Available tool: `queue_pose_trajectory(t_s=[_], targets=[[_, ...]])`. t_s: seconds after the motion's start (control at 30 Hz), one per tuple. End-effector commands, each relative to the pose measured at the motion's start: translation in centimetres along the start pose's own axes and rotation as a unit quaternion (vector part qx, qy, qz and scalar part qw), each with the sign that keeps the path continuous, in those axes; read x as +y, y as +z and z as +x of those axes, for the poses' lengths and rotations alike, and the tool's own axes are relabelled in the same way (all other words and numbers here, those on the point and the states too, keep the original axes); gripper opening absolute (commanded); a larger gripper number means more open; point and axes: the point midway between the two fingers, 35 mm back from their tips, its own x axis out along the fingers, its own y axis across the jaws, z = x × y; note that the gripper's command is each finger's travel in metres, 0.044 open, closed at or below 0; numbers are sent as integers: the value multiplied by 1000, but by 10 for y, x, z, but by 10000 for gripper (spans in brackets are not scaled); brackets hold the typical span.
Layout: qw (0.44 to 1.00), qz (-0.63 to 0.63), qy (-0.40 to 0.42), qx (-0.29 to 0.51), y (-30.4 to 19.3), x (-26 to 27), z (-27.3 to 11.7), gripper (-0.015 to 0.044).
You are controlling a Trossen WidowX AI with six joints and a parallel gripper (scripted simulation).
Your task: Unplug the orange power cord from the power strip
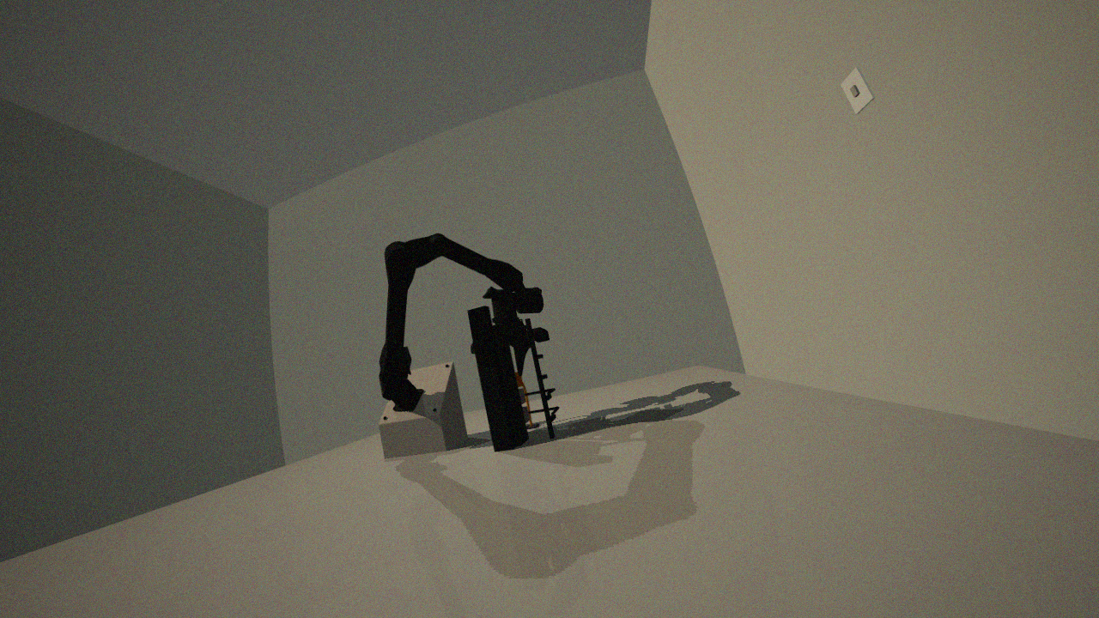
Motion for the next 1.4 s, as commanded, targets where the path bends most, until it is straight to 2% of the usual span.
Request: queue_pose_trajectory(t_s=[0.0,0.43,0.47,0.63,1.37], targets=[[999,1,-7,-42,36,0,-12,0],[999,1,-7,-42,57,2,-17,0],[999,15,3,-40,41,-1,-9,26],[999,15,3,-40,41,-1,-9,157],[999,1,-7,-40,34,0,-18,160]])
